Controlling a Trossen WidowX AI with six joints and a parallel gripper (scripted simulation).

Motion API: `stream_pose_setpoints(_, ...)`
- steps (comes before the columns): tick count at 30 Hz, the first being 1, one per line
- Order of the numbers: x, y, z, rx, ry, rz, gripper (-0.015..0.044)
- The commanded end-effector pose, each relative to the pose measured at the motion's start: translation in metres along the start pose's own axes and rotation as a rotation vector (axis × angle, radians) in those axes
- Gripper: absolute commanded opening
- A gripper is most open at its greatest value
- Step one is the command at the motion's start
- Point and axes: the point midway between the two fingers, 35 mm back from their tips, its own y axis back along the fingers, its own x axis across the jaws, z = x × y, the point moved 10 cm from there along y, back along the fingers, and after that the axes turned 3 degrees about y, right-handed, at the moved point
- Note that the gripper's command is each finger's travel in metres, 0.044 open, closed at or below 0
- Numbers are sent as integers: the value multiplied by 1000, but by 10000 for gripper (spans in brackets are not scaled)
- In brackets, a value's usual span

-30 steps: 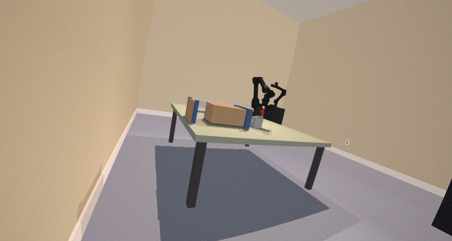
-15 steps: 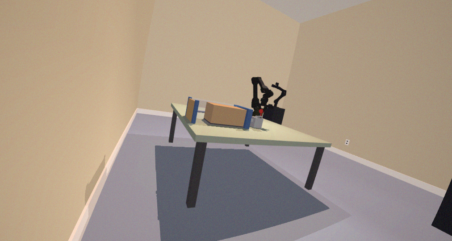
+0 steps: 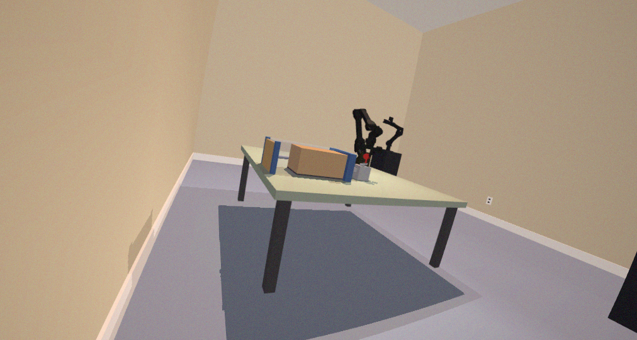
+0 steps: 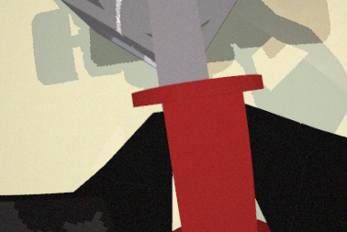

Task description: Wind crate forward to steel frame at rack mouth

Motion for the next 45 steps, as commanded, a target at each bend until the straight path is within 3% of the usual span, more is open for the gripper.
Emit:
stream_pose_setpoints(1, -13, -3, -2, 3, -4, -45, 0)
stream_pose_setpoints(45, -55, -9, 14, 3, -4, -49, 0)
